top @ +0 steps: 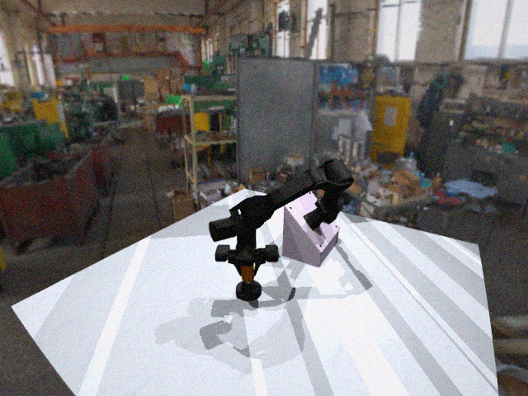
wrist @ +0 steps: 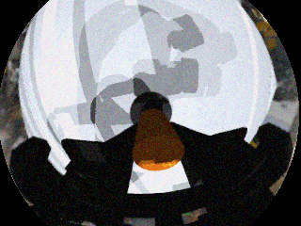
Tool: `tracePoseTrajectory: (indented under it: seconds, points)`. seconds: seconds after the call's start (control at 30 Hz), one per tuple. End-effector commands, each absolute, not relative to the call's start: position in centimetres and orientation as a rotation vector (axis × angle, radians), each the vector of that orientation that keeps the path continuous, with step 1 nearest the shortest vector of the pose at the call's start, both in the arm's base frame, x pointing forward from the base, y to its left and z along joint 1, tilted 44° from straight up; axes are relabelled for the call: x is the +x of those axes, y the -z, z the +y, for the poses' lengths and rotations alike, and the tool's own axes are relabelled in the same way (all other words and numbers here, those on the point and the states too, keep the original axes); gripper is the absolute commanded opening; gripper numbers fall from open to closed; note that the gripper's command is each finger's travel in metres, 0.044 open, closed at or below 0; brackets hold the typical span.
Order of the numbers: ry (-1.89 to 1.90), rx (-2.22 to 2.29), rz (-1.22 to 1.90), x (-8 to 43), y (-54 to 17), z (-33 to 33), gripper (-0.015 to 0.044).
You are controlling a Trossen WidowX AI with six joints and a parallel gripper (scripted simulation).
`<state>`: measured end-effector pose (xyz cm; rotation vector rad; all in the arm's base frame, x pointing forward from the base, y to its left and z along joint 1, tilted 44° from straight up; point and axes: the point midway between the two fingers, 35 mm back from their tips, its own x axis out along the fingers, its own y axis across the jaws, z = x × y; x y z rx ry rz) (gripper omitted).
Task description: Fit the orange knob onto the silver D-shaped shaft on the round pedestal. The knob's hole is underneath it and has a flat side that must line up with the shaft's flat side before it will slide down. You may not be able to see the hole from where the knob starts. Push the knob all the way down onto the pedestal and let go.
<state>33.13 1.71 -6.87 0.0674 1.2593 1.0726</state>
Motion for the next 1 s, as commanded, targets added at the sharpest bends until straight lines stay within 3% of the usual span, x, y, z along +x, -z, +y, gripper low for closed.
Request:
tracePoseTrajectory:
  seconds: [0.0, 0.97]
  points:
    - [-1.071, 0.060, 1.251, 33.43, 6.78, 1.69, 0.0000]
    - [-1.071, 0.060, 1.251, 32.63, 6.88, 1.46, 0.0000]
